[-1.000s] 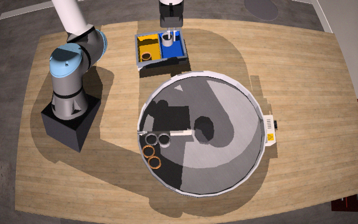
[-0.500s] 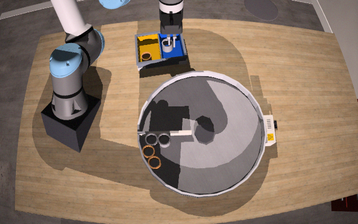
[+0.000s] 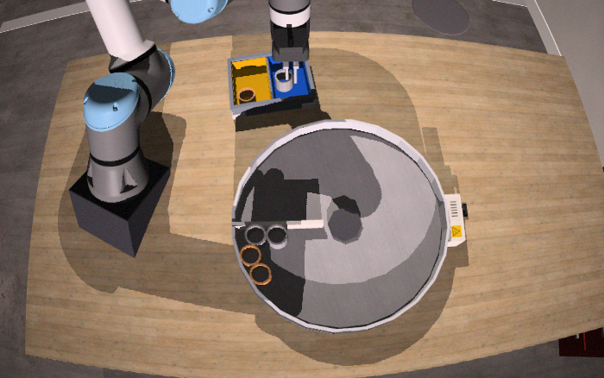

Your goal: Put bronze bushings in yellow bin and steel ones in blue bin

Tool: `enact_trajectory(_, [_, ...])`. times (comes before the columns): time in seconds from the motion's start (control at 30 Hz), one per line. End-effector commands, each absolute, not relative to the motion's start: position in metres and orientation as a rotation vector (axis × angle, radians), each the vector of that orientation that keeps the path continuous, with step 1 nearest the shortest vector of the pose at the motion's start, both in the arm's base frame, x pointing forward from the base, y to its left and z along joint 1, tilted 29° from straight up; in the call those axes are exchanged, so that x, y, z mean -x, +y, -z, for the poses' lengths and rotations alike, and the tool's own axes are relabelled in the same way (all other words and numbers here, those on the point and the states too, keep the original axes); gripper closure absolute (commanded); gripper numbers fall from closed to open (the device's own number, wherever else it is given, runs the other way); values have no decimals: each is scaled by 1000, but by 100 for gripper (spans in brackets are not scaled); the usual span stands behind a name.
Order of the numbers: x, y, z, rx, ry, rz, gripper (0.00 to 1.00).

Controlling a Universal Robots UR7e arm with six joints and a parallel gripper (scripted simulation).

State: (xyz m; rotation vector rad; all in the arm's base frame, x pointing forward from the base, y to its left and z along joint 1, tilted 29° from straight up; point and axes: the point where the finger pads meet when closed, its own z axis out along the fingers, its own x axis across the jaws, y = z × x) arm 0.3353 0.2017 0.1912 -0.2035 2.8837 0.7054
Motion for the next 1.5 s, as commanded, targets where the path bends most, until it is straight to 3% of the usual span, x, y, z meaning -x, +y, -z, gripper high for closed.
enact_trajectory(0.0, [-335, 202, -188, 201, 2887, -704, 100])
enact_trajectory(1.47, [-338, 209, -178, 201, 2887, -704, 100])
